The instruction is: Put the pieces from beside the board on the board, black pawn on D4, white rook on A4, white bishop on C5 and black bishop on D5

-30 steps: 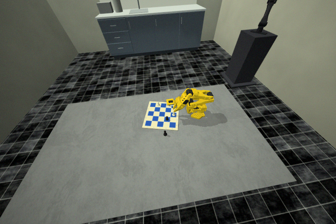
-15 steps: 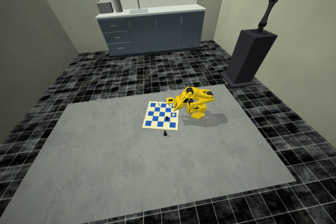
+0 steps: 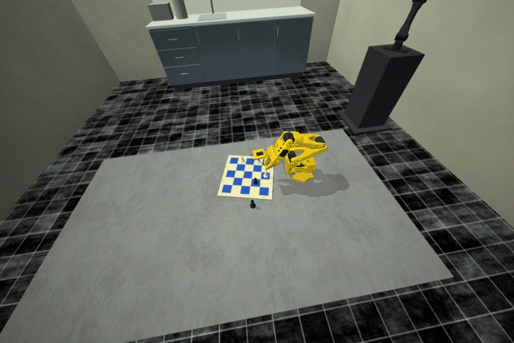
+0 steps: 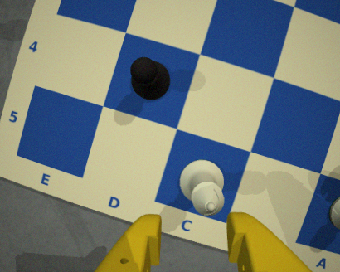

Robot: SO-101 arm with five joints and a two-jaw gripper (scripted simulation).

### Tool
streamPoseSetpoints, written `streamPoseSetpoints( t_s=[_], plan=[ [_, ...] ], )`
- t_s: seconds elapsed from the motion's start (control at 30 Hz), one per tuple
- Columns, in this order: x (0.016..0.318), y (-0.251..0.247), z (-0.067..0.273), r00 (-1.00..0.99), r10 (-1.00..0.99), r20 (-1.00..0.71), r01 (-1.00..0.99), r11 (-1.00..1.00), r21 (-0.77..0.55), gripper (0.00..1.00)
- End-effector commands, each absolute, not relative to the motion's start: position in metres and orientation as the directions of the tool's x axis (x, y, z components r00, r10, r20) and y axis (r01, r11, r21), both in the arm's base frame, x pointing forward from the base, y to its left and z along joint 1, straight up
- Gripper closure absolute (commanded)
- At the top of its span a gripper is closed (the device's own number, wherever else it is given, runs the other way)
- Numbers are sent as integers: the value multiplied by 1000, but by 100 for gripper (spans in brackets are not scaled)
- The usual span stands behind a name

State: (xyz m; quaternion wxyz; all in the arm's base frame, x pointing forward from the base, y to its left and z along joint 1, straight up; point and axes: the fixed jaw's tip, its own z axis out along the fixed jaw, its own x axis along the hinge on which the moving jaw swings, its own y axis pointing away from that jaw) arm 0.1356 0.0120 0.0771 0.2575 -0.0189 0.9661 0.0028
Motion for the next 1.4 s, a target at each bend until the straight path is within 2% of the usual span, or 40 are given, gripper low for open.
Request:
streamPoseSetpoints(
  t_s=[0.0, 0.1, 0.33, 0.57, 0.9, 1.37],
  plan=[
    [142, 22, 87, -880, -83, -469, -94, 996, 1, 90],
    [145, 25, 90, -882, -101, -460, -115, 993, 1, 90],
    [172, 59, 103, -884, -259, -390, -282, 959, 1, 90],
    [196, 102, 97, -854, -407, -324, -430, 903, 1, 90],
    [205, 129, 85, -827, -483, -288, -505, 863, 0, 90],
    [204, 131, 83, -824, -489, -285, -510, 860, 0, 90]
  ],
)
